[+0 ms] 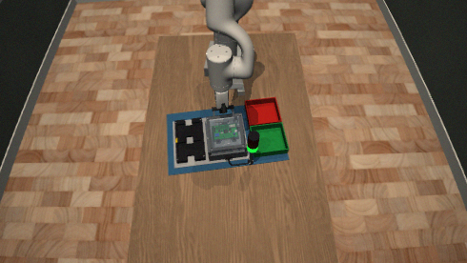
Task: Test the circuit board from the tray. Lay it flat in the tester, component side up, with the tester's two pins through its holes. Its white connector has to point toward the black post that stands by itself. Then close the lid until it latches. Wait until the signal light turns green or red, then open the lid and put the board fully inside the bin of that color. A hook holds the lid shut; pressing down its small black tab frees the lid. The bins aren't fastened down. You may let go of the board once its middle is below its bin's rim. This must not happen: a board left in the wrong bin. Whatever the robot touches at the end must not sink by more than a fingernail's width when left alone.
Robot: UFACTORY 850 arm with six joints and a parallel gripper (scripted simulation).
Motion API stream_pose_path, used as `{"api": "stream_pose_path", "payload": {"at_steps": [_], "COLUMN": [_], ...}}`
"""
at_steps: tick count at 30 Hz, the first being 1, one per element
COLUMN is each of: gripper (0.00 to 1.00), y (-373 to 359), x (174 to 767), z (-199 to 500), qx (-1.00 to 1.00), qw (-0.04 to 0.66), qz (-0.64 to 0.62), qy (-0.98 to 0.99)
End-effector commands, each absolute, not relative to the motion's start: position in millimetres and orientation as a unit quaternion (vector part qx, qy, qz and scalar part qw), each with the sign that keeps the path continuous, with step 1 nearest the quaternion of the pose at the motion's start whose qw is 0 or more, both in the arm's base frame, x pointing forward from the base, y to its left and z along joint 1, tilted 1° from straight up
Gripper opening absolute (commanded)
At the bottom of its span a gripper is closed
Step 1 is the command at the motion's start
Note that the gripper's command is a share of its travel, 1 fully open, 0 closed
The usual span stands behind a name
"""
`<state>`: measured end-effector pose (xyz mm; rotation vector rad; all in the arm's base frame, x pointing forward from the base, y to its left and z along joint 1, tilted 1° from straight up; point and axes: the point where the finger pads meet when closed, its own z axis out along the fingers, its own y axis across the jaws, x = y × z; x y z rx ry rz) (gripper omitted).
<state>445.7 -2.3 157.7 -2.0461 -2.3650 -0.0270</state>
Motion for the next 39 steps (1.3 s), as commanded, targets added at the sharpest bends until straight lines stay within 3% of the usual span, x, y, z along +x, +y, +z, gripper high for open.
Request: {"api": "stream_pose_path", "payload": {"at_steps": [1, 28, 29, 39], "gripper": [0.28, 0.28, 0.0, 0.0], "y": [-2.3, -2.3, -2.3, -2.3], "x": [446.5, 446.3, 446.3, 446.3], "z": [158.3, 155.5, 155.5, 155.5], "qx": [-0.654, -0.654, -0.654, -0.654], "qw": [0.006, 0.006, 0.006, 0.006], "qz": [-0.009, -0.009, -0.009, -0.009], "qy": [-0.756, -0.756, -0.756, -0.756]}}
